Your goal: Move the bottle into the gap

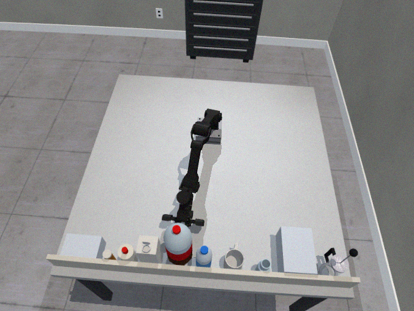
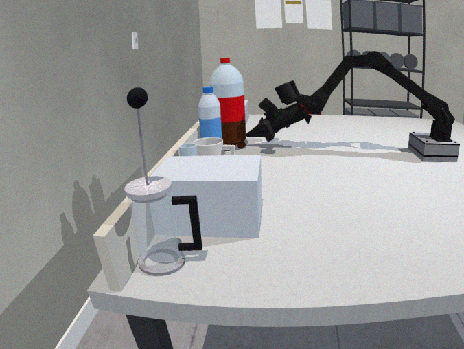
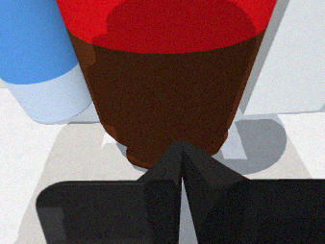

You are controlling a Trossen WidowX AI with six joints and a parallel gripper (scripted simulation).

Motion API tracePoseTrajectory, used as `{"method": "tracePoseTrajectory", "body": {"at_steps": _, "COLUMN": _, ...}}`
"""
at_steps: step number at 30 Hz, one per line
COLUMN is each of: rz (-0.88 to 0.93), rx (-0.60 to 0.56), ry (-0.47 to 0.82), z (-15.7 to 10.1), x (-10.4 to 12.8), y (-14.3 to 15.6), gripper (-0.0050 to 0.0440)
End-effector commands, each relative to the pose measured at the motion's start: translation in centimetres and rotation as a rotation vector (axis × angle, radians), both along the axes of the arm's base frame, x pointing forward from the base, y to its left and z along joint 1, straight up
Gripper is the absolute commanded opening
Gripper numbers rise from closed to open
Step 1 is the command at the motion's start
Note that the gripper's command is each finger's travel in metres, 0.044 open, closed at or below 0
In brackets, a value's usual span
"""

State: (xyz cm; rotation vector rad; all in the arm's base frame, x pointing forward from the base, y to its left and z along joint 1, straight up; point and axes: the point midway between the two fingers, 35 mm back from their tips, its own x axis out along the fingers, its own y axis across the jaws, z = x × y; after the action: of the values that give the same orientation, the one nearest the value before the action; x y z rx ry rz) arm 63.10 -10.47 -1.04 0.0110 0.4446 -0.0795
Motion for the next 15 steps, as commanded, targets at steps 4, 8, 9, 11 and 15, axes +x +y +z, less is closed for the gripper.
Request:
{"method": "tracePoseTrajectory", "body": {"at_steps": 4, "rz": 0.005, "rx": -0.004, "ry": -0.039, "z": 1.72, "x": 1.02, "y": 0.41, "gripper": -0.005}}
{"method": "tracePoseTrajectory", "body": {"at_steps": 8, "rz": 0.005, "rx": -0.004, "ry": -0.039, "z": 1.73, "x": 1.09, "y": 0.41, "gripper": -0.005}}
{"method": "tracePoseTrajectory", "body": {"at_steps": 9, "rz": 0.005, "rx": -0.004, "ry": -0.039, "z": 1.73, "x": 1.09, "y": 0.41, "gripper": -0.005}}
{"method": "tracePoseTrajectory", "body": {"at_steps": 11, "rz": 0.005, "rx": -0.004, "ry": -0.042, "z": 1.93, "x": 1.17, "y": 0.41, "gripper": -0.005}}
{"method": "tracePoseTrajectory", "body": {"at_steps": 15, "rz": 0.004, "rx": -0.004, "ry": -0.039, "z": 1.8, "x": 1.24, "y": 0.41, "gripper": -0.005}}
